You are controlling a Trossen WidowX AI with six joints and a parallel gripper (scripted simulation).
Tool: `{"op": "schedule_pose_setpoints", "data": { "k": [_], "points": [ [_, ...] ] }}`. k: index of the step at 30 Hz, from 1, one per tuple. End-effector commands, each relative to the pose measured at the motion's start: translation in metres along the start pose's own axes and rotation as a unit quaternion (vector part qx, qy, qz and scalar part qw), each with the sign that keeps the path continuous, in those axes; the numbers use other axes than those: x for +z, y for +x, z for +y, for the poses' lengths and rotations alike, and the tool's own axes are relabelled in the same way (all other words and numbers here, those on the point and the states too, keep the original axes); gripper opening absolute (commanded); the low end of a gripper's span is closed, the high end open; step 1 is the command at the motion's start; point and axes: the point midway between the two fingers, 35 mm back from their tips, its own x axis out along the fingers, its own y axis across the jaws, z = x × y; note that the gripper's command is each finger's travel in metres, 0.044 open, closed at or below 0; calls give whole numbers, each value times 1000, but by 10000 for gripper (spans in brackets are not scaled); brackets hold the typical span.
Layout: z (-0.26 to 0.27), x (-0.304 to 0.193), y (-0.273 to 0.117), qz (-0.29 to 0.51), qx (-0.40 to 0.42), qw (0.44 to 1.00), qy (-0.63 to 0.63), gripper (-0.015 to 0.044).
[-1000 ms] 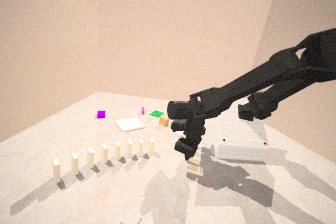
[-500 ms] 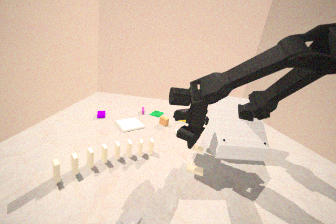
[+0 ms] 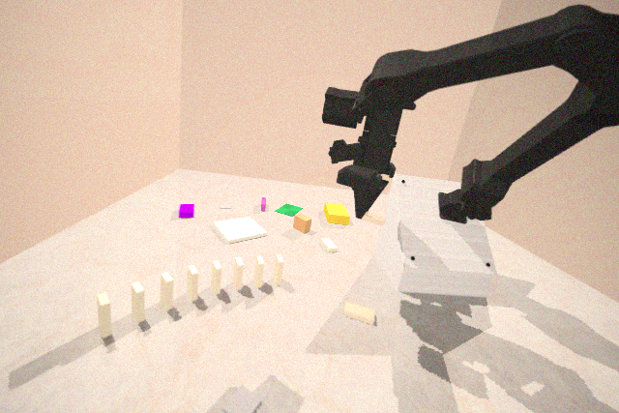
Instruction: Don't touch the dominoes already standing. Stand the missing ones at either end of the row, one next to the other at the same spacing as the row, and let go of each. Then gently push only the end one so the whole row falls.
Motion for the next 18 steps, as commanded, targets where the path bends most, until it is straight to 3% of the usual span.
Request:
{"op": "schedule_pose_setpoints", "data": {
  "k": [1,18],
  "points": [
    [3,-2,-5,2,-3,1000,-11,107],
    [166,66,-8,-1,-2,989,-150,107]
  ]
}}
